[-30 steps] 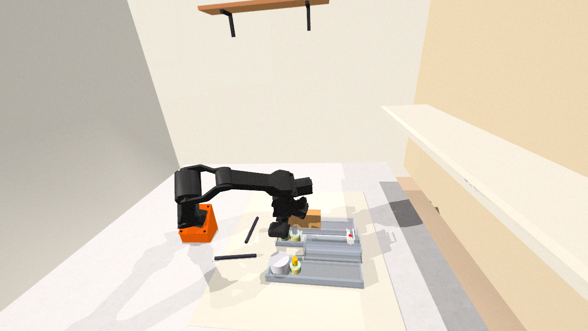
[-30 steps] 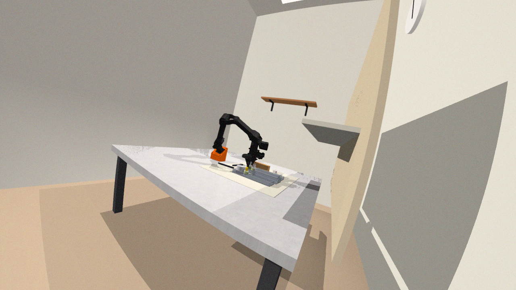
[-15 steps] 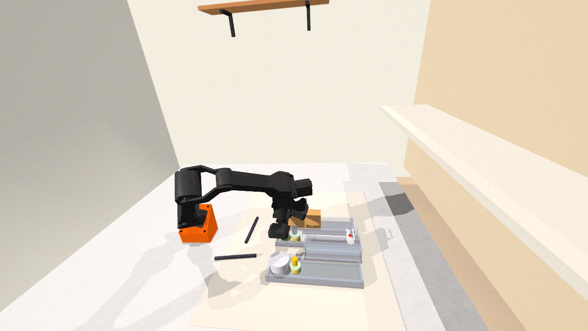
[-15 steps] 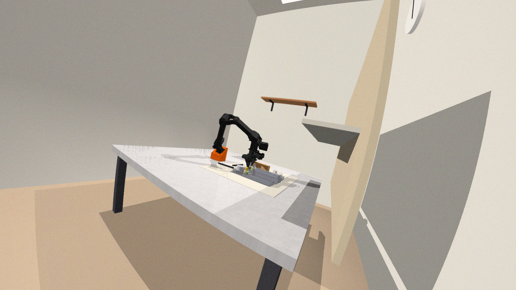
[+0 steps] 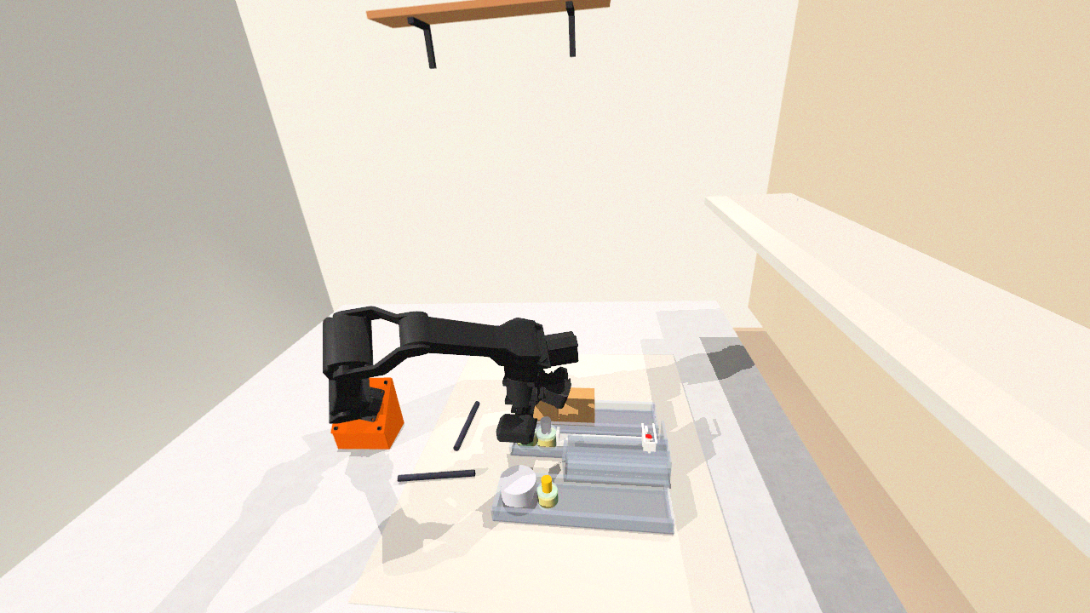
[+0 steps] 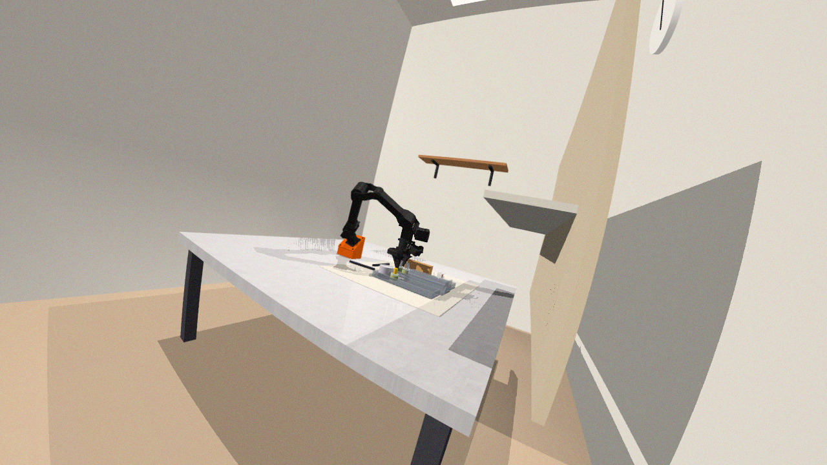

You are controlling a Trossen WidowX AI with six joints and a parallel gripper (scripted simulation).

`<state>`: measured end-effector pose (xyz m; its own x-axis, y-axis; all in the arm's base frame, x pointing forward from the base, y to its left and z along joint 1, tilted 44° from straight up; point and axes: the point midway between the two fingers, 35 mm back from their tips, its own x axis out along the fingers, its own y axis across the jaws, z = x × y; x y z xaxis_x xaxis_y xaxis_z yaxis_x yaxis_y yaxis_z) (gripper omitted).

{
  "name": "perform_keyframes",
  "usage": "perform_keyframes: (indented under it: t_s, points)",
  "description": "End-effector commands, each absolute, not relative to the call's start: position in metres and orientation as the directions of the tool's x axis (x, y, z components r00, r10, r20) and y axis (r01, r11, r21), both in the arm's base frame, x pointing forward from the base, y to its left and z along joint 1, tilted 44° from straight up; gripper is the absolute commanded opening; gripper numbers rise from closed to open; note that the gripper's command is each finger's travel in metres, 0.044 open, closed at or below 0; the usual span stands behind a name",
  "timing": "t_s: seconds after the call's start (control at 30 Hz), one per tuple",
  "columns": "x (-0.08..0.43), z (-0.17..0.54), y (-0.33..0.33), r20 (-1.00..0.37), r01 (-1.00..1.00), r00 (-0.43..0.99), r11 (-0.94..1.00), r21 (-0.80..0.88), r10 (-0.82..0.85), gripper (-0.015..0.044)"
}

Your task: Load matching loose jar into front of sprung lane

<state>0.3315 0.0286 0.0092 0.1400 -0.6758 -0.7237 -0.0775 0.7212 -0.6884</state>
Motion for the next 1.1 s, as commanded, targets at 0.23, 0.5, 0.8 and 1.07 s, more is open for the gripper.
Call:
perform_keyframes:
  t_s: [0.23, 0.5, 0.8, 1.07]
  points:
    - [0.3316, 0.0099, 0.0281, -0.72, -0.075, 0.149, 0.718, -0.692, -0.678, 0.0]
    - [0.3303, 0.0098, 0.0279, -0.72, -0.075, 0.149, 0.718, -0.692, -0.678, 0.0]
    - [0.3288, 0.0097, 0.0276, -0.72, -0.075, 0.149, 0.718, -0.692, -0.678, 0.0]
    - [0.3273, 0.0095, 0.0274, -0.72, -0.075, 0.149, 0.718, -0.692, -0.678, 0.0]
